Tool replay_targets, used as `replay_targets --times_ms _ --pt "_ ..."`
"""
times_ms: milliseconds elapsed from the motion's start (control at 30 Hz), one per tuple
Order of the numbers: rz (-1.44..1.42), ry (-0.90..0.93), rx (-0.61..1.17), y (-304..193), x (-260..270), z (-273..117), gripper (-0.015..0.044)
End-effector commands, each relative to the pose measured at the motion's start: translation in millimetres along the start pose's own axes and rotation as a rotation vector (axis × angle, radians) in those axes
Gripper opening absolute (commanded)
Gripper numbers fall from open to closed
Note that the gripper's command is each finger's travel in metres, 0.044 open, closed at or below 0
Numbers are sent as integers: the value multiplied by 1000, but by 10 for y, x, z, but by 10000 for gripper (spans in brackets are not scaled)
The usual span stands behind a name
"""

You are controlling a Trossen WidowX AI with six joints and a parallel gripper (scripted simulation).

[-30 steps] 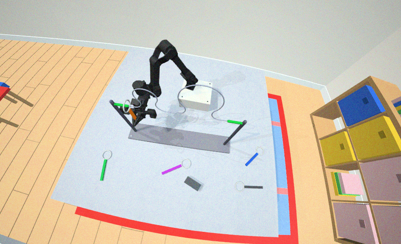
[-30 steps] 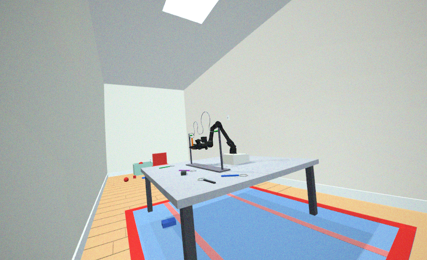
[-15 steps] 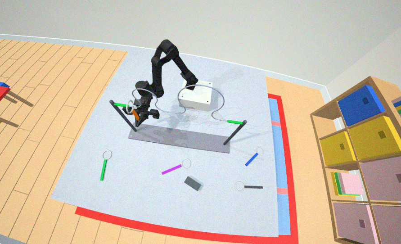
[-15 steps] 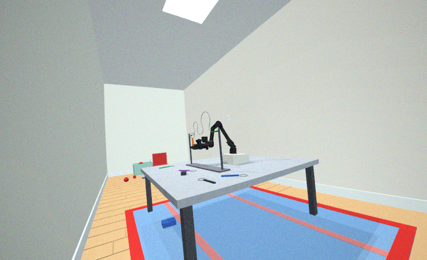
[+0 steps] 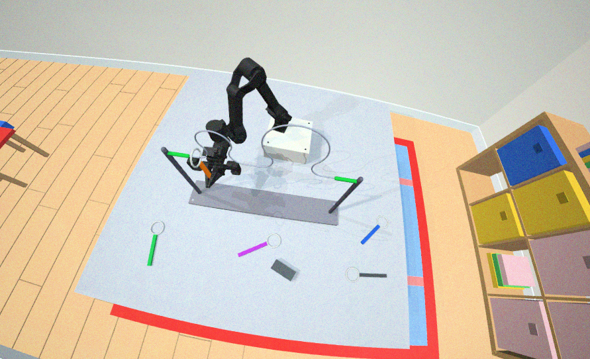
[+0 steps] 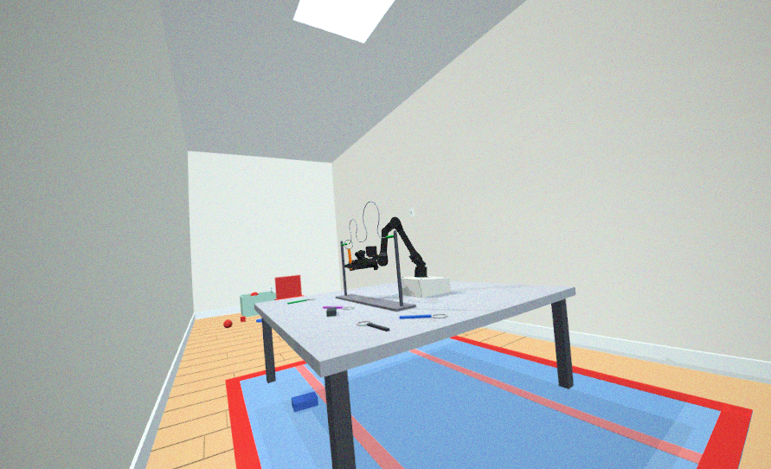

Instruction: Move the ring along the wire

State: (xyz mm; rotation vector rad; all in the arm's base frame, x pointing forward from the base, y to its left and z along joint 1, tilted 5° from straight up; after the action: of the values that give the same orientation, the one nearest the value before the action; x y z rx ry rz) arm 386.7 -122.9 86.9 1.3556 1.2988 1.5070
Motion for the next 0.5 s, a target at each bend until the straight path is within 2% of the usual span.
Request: replay_targets --times_ms 0,467 --pt "40 0 -7 6 98 1 -150" --pt "238 -2 75 2 455 -92 -150"
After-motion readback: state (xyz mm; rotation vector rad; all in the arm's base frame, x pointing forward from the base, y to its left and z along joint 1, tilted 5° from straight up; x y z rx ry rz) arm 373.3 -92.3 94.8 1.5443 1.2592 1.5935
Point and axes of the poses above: the point midway between the two fingers, 35 mm back from their tips, its own z axis out along the fingers, its own x axis across the jaws, y = z × x, the point moved 2 cm from there along -z, back along the fingers, and after that the axes turned 10 degrees about z, right-handed, at the moved point
